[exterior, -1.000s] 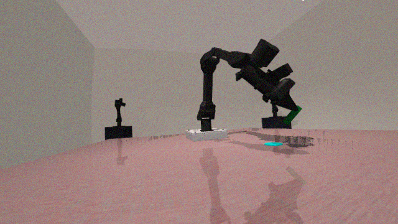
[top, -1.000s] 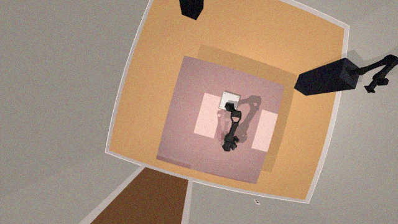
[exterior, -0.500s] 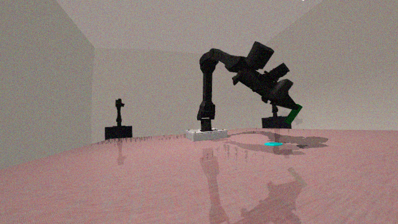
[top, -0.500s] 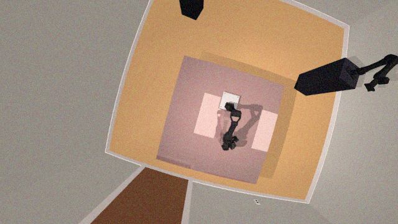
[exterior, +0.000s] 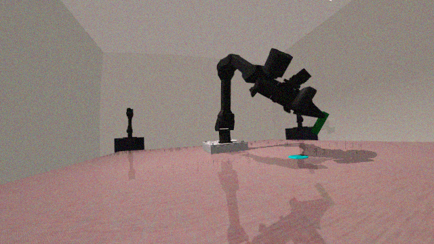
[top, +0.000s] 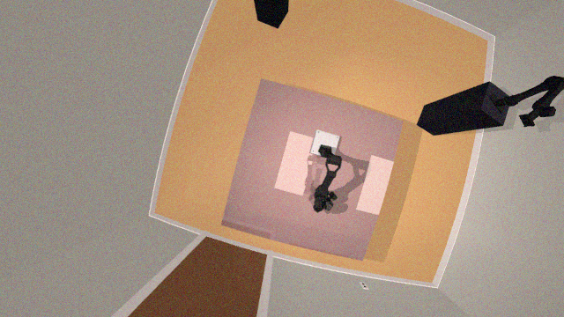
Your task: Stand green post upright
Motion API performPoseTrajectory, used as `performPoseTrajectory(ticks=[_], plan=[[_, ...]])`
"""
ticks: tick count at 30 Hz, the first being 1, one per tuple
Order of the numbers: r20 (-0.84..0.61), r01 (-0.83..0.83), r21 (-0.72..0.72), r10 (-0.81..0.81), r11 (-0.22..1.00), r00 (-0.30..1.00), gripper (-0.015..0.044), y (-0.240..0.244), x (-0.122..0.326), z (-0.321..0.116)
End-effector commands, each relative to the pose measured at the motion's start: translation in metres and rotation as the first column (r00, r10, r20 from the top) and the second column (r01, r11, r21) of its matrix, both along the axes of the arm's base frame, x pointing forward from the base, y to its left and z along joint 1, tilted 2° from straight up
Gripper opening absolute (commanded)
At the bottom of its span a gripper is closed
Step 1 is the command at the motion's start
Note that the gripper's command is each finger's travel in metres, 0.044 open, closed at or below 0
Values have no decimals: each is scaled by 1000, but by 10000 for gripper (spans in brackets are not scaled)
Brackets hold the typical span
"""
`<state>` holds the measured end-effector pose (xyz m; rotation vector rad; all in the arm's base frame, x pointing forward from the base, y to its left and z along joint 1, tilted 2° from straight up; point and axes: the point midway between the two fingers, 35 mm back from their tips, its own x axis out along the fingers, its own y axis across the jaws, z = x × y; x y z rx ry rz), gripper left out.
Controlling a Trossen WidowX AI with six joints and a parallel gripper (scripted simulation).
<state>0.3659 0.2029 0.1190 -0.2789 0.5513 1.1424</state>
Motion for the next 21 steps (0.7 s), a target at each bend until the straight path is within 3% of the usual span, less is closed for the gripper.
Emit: performPoseTrajectory(ticks=[1,21], plan=[[9,0,28,0,1000,1000,23,-2,0,2],[57,-23,134,15,991,998,23,-10,-5,6]])
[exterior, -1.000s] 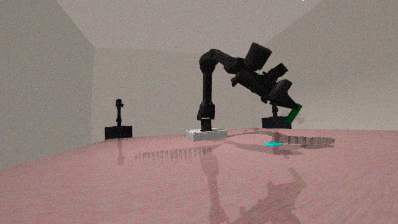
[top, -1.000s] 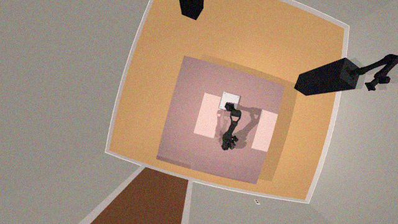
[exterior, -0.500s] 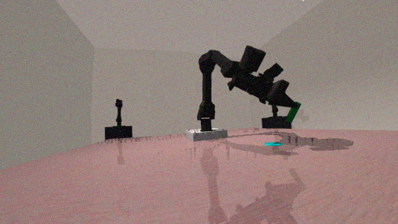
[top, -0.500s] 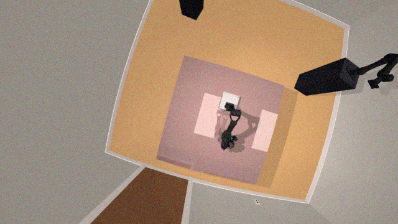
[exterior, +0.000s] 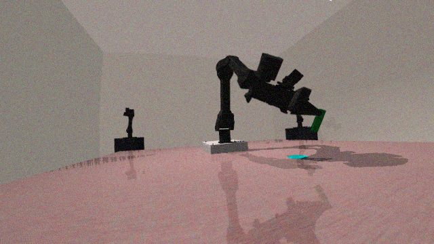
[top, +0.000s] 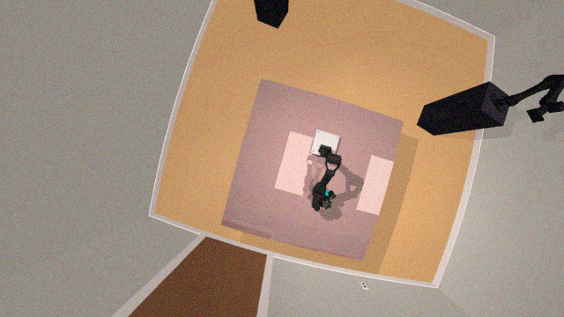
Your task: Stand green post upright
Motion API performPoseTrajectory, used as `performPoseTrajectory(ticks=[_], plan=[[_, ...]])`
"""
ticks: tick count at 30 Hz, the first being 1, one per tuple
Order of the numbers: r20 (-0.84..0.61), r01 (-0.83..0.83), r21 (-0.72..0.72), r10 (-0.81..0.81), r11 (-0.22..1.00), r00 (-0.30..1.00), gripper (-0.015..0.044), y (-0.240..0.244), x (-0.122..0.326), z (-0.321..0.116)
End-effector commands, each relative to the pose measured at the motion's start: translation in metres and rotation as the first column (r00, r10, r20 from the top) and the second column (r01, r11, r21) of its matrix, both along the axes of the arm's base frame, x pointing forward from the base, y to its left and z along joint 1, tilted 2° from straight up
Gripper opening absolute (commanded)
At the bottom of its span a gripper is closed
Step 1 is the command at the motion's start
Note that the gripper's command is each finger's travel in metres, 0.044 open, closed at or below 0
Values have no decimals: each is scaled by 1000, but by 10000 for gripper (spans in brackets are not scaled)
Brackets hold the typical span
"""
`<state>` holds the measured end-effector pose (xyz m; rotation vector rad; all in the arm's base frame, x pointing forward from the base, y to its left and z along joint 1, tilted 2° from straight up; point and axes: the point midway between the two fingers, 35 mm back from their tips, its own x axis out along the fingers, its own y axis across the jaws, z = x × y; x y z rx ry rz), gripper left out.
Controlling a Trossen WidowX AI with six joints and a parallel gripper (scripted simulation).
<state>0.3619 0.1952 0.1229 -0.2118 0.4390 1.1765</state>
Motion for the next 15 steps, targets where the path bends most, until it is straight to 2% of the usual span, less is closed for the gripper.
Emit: performPoseTrajectory(ticks=[1,15], plan=[[10,-3,25,3,1000,1000,23,-3,-1,2],[46,-25,92,21,995,999,23,-9,-7,5]])
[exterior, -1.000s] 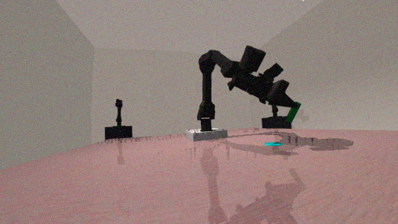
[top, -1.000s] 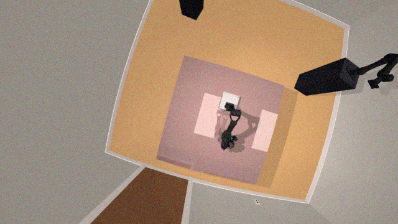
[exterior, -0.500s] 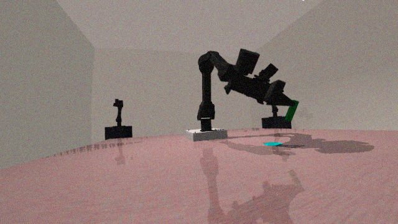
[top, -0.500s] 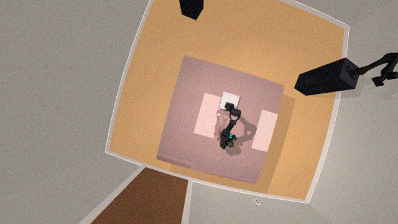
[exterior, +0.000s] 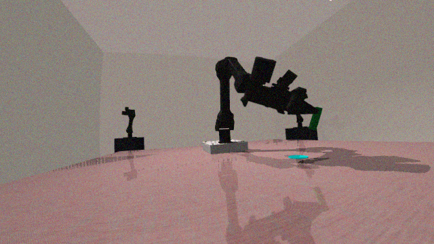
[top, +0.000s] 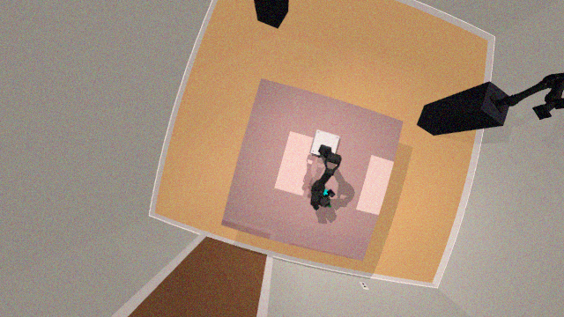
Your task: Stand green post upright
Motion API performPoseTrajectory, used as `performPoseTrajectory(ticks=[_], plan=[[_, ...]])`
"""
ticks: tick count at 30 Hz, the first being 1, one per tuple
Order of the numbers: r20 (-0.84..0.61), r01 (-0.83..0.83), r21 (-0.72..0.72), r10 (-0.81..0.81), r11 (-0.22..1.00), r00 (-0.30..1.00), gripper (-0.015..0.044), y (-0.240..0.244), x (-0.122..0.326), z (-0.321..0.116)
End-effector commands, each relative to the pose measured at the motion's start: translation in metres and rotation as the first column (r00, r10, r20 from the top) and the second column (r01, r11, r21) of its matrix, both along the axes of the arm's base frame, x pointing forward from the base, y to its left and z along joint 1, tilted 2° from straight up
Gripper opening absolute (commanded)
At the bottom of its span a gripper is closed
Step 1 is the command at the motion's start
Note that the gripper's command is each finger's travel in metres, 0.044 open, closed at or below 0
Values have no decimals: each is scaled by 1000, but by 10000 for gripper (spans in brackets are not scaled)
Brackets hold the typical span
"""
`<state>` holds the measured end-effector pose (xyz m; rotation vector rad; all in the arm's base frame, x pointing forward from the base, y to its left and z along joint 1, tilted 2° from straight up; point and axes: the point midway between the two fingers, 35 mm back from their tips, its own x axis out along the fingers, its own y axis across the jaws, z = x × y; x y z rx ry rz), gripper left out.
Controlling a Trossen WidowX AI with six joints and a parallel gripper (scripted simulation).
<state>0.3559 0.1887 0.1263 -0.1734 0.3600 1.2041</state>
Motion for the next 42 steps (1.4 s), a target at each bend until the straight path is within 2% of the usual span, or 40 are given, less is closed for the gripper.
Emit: performPoseTrajectory(ticks=[1,42], plan=[[10,-5,23,5,1000,1000,23,-3,-2,2],[129,-101,177,79,979,988,23,-23,-33,11]])
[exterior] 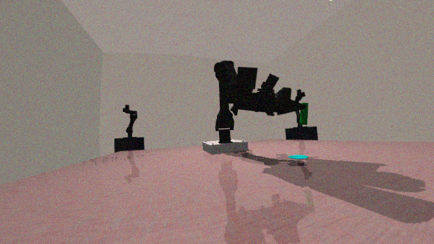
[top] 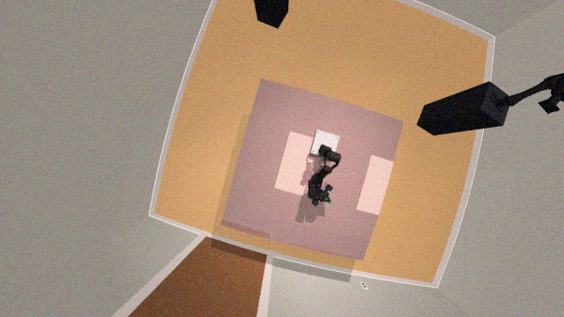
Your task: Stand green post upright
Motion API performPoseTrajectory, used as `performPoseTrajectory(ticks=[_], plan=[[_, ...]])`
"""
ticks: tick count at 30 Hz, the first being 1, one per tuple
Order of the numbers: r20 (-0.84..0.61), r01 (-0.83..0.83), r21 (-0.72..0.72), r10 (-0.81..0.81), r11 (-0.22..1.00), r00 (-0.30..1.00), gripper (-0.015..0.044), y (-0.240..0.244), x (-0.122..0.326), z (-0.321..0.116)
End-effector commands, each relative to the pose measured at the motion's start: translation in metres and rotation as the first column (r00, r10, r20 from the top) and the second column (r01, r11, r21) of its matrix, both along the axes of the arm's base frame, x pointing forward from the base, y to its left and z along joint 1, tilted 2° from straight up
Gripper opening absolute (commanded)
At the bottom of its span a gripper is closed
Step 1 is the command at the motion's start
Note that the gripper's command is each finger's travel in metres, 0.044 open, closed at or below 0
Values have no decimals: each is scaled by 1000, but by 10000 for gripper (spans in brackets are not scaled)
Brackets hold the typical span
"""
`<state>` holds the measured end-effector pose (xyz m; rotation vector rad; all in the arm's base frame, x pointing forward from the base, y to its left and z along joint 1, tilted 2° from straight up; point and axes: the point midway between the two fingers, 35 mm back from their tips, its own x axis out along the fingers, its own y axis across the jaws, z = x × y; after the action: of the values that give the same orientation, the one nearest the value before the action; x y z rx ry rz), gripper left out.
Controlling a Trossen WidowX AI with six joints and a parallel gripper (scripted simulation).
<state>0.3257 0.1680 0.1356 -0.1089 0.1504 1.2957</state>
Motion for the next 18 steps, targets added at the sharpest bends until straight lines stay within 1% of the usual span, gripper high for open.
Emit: performPoseTrajectory(ticks=[1,18], plan=[[11,-10,16,10,1000,1000,23,-3,-4,1],[63,-57,62,53,996,997,23,-12,-22,4]])
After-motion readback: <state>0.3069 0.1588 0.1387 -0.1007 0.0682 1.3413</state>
